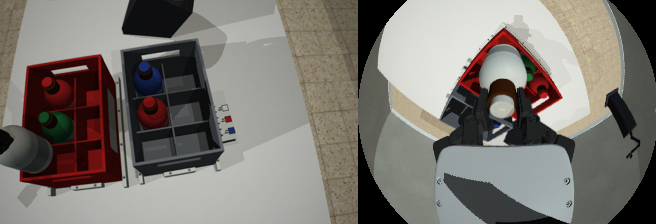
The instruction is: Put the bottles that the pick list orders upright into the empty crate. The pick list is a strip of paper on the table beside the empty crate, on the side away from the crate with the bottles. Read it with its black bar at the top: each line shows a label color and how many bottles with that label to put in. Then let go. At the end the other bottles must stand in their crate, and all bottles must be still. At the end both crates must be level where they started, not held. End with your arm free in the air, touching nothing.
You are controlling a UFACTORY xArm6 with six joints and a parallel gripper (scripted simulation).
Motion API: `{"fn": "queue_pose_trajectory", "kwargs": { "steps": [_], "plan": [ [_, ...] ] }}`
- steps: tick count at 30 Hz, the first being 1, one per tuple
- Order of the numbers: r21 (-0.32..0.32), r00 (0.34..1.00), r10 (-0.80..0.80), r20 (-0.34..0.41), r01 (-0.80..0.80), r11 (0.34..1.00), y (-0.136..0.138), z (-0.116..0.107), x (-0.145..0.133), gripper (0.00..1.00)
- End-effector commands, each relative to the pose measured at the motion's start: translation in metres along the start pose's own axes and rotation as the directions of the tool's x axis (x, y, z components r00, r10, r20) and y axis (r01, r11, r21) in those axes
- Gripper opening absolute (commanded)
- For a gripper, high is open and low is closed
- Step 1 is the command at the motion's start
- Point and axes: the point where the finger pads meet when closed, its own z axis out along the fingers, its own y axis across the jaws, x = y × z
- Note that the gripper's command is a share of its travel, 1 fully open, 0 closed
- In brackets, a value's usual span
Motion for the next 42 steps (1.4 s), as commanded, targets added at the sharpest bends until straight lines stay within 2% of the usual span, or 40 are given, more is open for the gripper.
{"fn": "queue_pose_trajectory", "kwargs": {
  "steps": [1,42],
  "plan": [
    [-0.001,1.000,-0.001,-0.005,0.001,1.000,0.000,-0.003,0.001,0.00],
    [0.000,1.000,-0.001,-0.005,0.001,1.000,-0.049,-0.002,-0.049,0.00]
  ]
}}
